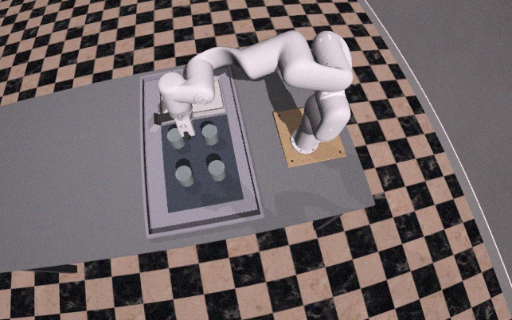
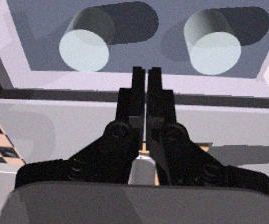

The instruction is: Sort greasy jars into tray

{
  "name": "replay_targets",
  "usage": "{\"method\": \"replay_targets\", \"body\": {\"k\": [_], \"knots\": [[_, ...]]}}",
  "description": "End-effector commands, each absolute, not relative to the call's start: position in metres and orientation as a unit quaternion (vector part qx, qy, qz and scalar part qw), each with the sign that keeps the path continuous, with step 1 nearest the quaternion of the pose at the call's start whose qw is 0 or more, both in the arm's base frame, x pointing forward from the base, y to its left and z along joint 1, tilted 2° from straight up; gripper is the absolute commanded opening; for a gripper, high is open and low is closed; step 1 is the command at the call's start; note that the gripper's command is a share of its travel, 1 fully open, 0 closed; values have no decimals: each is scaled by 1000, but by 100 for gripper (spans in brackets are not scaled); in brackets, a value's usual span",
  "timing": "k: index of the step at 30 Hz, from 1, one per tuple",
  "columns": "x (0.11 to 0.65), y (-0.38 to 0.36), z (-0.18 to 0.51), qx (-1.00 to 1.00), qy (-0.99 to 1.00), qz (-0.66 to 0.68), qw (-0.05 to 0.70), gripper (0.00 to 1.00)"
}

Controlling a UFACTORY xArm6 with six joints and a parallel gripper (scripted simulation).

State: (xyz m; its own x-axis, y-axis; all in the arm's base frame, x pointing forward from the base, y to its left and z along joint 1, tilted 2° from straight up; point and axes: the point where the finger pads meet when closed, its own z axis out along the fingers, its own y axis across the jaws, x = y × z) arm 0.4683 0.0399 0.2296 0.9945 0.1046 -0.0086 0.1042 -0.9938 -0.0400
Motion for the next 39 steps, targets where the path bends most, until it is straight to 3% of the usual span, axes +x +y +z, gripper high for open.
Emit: {"method": "replay_targets", "body": {"k": [1, 12, 28, 39], "knots": [[469, 40, 231, -998, -52, 3, 20, 0], [469, 40, 231, -998, -52, 3, 20, 0], [469, 43, 146, -998, -52, 3, 20, 0], [489, -26, 143, -998, -52, 3, 20, 0]]}}
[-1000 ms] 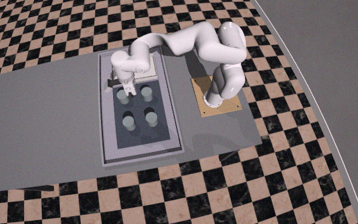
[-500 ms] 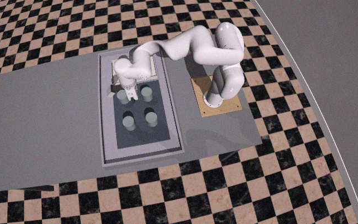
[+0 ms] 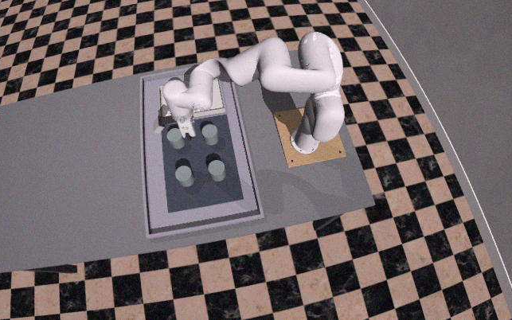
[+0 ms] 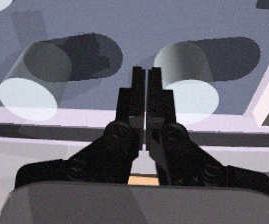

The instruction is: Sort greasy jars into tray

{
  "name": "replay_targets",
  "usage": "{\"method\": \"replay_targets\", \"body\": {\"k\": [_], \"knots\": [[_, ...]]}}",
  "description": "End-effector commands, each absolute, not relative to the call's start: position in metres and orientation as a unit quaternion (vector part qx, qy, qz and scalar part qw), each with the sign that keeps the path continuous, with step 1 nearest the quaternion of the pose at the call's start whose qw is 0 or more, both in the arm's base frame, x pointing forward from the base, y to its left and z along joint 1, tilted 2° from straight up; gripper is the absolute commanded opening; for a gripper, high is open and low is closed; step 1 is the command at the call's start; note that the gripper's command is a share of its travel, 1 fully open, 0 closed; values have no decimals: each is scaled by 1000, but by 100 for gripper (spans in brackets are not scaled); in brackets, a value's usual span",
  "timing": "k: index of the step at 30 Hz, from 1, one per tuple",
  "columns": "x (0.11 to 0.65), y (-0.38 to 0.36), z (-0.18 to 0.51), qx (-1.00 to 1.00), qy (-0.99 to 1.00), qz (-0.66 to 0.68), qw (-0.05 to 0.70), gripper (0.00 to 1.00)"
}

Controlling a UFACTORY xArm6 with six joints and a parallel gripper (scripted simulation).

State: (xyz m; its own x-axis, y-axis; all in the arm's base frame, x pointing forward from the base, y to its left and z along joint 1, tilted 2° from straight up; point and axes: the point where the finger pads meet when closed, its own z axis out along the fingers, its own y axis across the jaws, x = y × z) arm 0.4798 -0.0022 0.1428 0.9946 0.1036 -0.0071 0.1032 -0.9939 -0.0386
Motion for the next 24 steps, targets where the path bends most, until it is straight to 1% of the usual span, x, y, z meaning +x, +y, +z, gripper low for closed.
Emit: {"method": "replay_targets", "body": {"k": [1, 4, 7, 14, 24], "knots": [[492, -34, 142, -998, -52, 3, 20, 0], [499, -57, 141, -998, -52, 3, 20, 0], [499, -57, 141, -998, -52, 3, 20, 0], [498, -56, 118, -998, -52, 3, 20, 0], [498, -54, 70, -998, -52, 3, 20, 0]]}}
